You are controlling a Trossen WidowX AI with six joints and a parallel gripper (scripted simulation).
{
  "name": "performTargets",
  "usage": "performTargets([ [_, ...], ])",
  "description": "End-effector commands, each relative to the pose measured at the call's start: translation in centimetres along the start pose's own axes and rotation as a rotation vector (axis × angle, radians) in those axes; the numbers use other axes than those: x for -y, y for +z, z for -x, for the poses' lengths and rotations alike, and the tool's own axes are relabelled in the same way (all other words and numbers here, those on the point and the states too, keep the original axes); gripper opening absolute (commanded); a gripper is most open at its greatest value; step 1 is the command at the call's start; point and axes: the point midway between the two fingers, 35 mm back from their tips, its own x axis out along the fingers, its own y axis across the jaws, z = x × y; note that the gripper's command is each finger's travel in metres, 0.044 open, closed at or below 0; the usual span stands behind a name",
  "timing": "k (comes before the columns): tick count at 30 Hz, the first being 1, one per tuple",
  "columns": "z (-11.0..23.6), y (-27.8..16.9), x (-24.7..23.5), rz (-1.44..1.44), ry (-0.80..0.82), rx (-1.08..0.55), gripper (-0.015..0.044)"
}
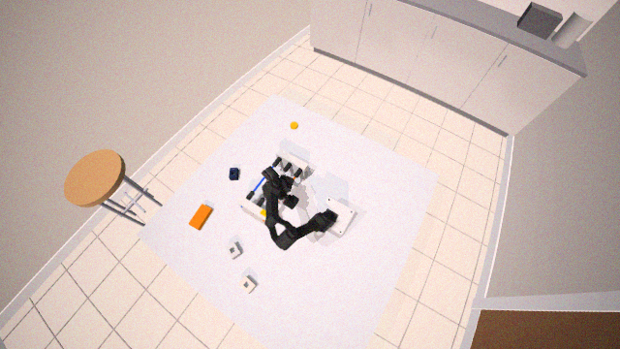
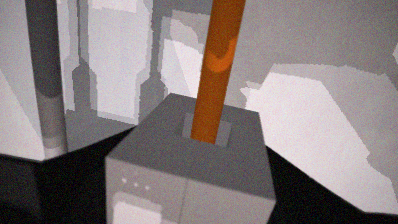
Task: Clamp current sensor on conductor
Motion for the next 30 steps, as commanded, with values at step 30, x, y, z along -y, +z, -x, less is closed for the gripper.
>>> performTargets([
  [30, 10.3, 0.0, -1.6, 0.007, -0.127, 0.006, 0.044],
])
